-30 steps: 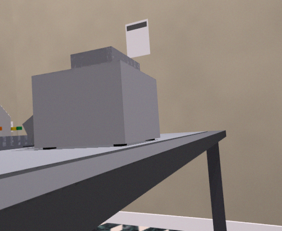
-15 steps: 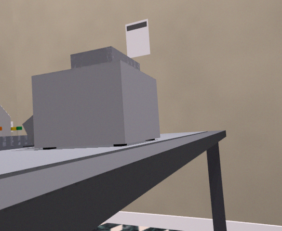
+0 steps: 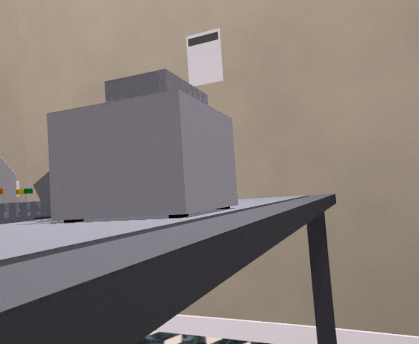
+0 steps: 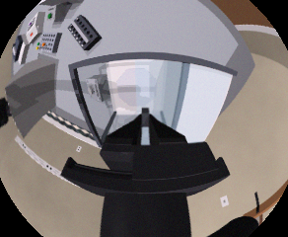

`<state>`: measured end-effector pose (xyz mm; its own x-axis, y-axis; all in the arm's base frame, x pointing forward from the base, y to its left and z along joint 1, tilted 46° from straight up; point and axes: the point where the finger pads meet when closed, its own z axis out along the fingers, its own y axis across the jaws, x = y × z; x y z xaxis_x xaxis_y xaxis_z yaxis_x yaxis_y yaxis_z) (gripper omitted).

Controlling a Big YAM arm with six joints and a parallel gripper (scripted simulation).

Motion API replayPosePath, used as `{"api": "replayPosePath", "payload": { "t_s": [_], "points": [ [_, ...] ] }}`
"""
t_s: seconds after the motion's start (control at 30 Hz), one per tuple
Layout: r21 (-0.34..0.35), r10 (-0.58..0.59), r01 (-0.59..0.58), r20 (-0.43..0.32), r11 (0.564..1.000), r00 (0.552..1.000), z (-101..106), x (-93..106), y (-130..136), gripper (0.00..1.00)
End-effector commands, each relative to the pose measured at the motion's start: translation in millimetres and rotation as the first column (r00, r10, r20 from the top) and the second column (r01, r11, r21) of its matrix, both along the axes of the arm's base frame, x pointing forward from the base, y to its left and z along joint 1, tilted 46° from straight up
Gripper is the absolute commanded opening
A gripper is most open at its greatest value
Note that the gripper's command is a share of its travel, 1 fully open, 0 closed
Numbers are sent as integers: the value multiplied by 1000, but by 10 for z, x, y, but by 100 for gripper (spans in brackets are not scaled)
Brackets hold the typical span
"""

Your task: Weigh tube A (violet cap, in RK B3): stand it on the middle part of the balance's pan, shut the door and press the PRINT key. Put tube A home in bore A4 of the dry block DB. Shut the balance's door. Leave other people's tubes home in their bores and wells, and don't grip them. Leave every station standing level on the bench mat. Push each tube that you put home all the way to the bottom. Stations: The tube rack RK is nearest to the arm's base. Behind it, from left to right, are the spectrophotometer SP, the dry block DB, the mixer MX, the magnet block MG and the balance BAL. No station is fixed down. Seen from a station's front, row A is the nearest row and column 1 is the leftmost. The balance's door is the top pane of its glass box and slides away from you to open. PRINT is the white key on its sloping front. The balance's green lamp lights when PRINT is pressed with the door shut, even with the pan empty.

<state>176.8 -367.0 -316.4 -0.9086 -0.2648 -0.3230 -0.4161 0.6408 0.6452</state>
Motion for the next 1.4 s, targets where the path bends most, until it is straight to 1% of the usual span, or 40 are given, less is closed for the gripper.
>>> {"api": "replayPosePath", "payload": {
  "t_s": [0.0, 1.37],
  "points": [
    [-40, -4, 4, 19, 999, 1000, 135, 22, -151, 6],
    [-38, -4, 5, 19, 999, 1000, 348, -131, 86, 6]
  ]
}}
